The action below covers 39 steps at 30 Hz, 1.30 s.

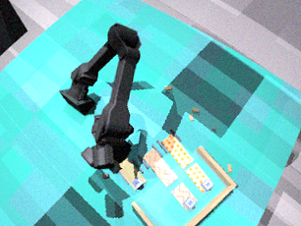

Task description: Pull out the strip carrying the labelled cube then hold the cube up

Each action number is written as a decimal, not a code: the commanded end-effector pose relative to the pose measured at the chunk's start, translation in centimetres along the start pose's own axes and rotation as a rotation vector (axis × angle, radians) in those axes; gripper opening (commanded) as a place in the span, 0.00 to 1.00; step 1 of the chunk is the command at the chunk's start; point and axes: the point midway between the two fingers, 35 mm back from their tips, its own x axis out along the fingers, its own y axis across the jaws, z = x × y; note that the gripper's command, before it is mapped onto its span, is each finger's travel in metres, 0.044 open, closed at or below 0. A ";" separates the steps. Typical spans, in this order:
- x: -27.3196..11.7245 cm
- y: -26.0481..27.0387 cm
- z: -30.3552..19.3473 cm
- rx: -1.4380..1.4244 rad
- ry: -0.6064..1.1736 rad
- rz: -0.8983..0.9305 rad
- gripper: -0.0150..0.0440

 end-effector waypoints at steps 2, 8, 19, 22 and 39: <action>-0.1 -0.1 1.9 0.009 0.007 0.008 1.00; -0.6 -0.3 4.4 0.008 0.006 0.008 1.00; -1.3 -0.8 9.0 0.006 0.004 0.008 1.00; -1.4 -0.9 10.2 0.006 0.004 0.008 1.00; -0.8 -1.4 15.4 0.004 0.002 0.008 0.87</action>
